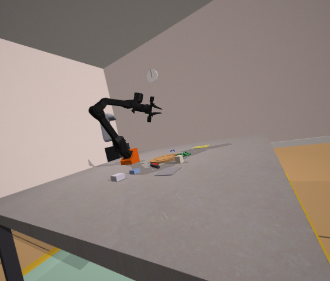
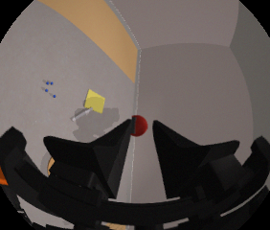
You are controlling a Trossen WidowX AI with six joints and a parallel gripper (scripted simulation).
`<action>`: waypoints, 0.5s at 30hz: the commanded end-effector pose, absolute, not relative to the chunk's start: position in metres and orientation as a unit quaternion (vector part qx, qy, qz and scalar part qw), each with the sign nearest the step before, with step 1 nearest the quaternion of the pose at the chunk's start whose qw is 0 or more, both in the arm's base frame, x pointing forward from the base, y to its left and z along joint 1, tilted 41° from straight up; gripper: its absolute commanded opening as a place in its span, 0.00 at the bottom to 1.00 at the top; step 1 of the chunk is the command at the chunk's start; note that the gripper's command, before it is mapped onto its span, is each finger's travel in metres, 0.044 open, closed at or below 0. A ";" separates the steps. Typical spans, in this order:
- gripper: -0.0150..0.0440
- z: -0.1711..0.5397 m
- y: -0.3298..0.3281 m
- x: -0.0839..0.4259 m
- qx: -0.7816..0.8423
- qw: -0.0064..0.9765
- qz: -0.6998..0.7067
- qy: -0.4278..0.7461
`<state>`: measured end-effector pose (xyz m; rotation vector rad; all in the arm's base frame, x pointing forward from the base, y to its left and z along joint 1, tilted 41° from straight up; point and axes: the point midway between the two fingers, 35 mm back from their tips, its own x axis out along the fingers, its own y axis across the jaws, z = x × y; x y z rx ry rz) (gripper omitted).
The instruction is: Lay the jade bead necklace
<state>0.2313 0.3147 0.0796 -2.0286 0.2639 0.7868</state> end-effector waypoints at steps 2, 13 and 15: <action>0.46 0.073 0.297 0.262 -0.791 0.502 0.298 0.182; 0.46 0.051 0.235 0.319 -0.711 0.567 0.231 0.345; 0.46 0.047 0.223 0.327 -0.694 0.577 0.215 0.373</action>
